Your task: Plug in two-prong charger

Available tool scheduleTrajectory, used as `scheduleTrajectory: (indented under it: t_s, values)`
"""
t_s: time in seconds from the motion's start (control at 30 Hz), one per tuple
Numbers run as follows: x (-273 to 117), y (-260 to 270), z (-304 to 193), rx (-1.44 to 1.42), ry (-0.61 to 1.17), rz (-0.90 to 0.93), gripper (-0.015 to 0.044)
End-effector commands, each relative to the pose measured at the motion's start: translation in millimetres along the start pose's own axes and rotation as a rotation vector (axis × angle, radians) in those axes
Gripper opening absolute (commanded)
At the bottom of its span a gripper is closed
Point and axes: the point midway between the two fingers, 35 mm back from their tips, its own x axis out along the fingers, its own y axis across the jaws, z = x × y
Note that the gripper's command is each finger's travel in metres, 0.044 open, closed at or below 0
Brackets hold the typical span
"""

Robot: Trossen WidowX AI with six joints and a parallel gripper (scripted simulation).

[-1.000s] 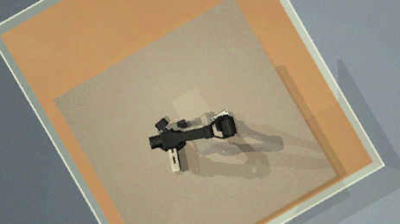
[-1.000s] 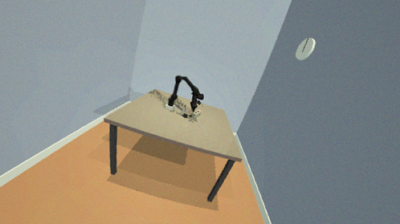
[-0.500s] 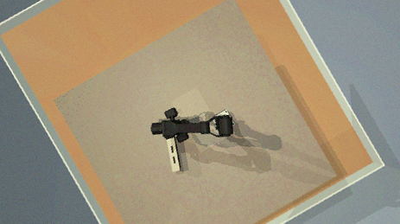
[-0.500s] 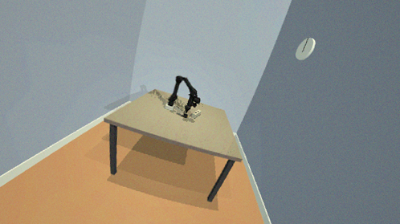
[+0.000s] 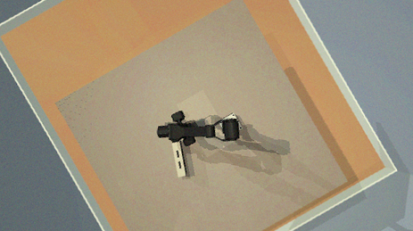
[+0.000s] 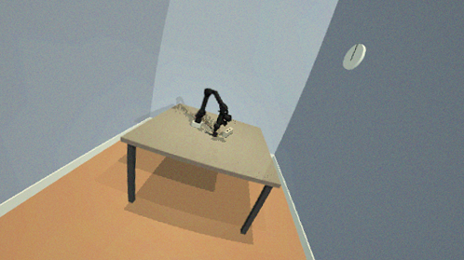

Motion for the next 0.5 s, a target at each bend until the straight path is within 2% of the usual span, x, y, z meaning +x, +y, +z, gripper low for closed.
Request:
scheduleTrajectory:
  t_s: [0.0, 0.47]
  values:
    - [5.4, 1.5, -1.7, 0.006, 0.006, 0.007, 0.044]
    - [27.5, 1.5, 0.6, 0.006, 0.006, 0.007, 0.044]
